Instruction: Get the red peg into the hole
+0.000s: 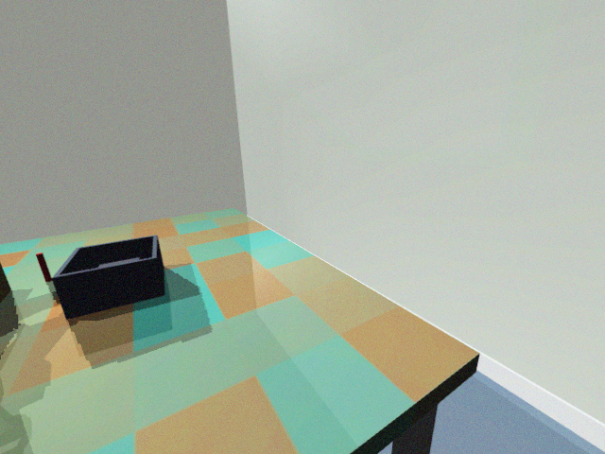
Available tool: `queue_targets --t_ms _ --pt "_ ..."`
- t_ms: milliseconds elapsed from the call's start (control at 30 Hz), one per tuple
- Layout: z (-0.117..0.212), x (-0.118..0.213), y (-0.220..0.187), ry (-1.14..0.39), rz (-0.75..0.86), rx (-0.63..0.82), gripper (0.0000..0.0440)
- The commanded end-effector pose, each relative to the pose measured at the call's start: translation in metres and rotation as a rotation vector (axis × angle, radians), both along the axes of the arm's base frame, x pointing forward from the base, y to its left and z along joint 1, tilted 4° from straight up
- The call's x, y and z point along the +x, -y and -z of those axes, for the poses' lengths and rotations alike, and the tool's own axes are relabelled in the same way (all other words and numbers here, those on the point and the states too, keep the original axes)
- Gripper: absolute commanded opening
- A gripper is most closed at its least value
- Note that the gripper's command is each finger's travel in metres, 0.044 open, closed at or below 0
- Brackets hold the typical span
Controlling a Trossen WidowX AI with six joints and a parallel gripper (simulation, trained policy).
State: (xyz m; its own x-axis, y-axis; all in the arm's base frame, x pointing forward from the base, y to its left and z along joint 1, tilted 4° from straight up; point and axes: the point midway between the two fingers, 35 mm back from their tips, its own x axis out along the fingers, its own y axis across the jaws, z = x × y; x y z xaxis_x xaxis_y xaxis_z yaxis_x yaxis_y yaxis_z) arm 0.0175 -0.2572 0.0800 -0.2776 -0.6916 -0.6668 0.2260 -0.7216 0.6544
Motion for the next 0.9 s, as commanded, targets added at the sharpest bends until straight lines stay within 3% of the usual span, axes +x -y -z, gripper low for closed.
queue_targets --t_ms 0,100,400,867 --pt "-0.001 0.006 0.002 -0.002 -0.032 0.005 0.0416" --pt "-0.006 0.026 0.004 -0.023 -0.132 0.026 0.0440" --pt "-0.021 0.090 -0.005 -0.114 -0.429 0.078 0.0440" --pt "-0.037 0.173 -0.057 -0.278 -0.883 0.160 0.0440"
